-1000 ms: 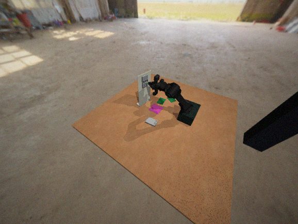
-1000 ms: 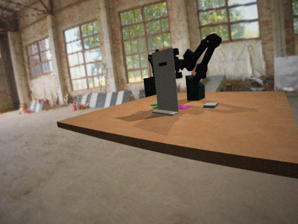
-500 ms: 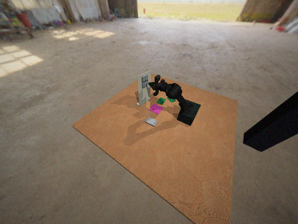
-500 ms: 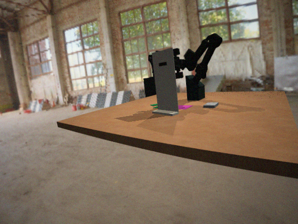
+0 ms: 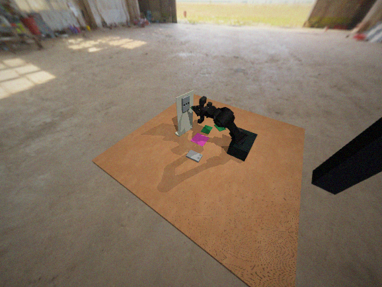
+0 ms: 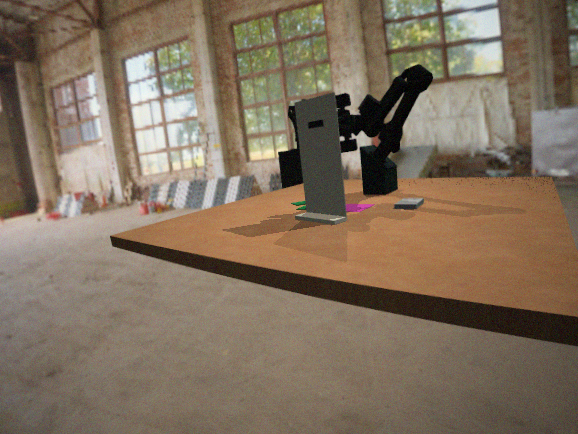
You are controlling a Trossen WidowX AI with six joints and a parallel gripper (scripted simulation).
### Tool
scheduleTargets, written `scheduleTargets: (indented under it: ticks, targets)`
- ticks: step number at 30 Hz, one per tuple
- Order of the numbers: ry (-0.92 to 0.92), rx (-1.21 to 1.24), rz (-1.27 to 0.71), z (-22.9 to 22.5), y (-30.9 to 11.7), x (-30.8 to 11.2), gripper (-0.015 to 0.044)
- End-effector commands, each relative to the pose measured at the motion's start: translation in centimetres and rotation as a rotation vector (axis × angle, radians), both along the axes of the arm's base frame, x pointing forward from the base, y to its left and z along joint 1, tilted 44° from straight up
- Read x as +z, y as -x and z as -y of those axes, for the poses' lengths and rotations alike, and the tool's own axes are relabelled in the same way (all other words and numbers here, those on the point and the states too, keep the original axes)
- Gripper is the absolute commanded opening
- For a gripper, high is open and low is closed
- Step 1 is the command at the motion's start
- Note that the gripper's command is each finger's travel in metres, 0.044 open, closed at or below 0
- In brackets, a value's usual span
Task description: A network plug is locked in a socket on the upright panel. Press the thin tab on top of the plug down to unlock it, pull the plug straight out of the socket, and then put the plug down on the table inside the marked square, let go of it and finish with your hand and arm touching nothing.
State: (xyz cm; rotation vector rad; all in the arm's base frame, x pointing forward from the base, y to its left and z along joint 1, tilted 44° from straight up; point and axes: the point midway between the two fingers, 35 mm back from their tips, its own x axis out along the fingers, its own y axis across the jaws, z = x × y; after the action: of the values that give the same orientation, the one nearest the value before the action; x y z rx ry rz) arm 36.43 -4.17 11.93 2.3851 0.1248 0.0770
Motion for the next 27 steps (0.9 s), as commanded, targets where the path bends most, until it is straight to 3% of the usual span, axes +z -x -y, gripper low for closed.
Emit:
scheduleTargets:
  ticks: [1, 27]
  targets:
    - [0.002, 0.006, -0.004, -0.2, 0.5, -0.1, 0.0]
    - [0.002, 0.007, -0.008, -0.3, 2.0, 0.1, 0.0]
